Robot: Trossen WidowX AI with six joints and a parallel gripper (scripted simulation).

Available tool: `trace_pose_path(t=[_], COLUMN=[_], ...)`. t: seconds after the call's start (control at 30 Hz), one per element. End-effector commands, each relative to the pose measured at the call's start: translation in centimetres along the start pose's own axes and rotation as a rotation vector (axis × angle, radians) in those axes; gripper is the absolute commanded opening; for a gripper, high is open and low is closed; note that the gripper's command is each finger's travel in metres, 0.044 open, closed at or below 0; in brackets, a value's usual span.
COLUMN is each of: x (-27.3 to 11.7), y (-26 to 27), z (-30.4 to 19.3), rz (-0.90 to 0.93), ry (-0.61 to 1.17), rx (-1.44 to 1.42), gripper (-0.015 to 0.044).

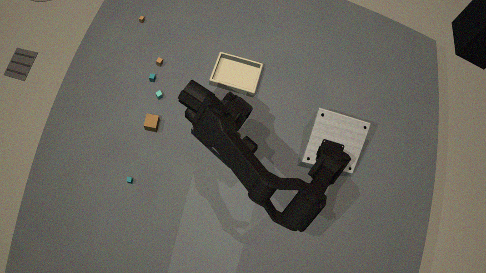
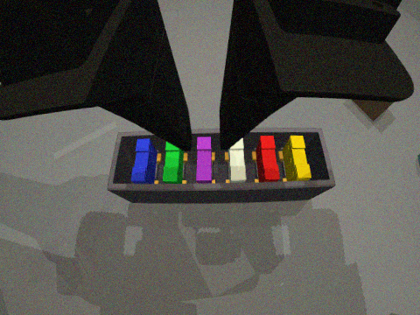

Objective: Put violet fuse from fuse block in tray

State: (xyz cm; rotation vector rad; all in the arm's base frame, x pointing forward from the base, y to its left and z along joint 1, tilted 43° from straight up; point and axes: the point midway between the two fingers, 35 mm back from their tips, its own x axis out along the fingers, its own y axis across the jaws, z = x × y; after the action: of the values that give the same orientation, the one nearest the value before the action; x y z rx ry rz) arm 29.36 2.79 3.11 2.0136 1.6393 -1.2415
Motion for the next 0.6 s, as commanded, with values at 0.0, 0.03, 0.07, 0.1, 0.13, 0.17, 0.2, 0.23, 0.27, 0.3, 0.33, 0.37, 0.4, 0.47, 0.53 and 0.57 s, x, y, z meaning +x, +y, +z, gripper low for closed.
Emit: trace_pose_path(t=[0.0, 0.03, 0.07, 0.1, 0.13, 0.17, 0.2, 0.23, 0.27, 0.3, 0.33, 0.37, 0.4, 0.47, 0.53, 0.57], x=[0.58, 0.68, 0.77, 0.87, 0.97, 1.07, 1.16, 1.26, 1.36, 1.43, 1.48, 1.5, 1.5, 1.5, 1.5, 1.5], y=[-0.11, -0.12, -0.13, -0.14, -0.15, -0.16, -0.17, -0.19, -0.2, -0.21, -0.22, -0.22, -0.22, -0.22, -0.22, -0.22], z=[0.07, 0.06, 0.06, 0.06, 0.05, 0.05, 0.04, 0.04, 0.04, 0.03, 0.03, 0.03, 0.03, 0.03, 0.03, 0.03], rz=[-0.005, -0.005, -0.005, -0.005, -0.005, -0.006, -0.006, -0.006, -0.006, -0.006, -0.006, -0.006, -0.006, -0.006, -0.006, -0.006], ry=[0.004, 0.004, 0.004, 0.004, 0.004, 0.005, 0.005, 0.005, 0.005, 0.005, 0.005, 0.005, 0.005, 0.005, 0.005, 0.005], rx=[0.008, 0.008, 0.008, 0.008, 0.008, 0.008, 0.008, 0.008, 0.008, 0.008, 0.008, 0.008, 0.008, 0.008, 0.008, 0.008], gripper=[0.0074, 0.0074, 0.0074, 0.0074, 0.0074, 0.0074, 0.0074, 0.0074, 0.0074, 0.0074, 0.0074, 0.0074, 0.0074, 0.0074, 0.0074, 0.0074])
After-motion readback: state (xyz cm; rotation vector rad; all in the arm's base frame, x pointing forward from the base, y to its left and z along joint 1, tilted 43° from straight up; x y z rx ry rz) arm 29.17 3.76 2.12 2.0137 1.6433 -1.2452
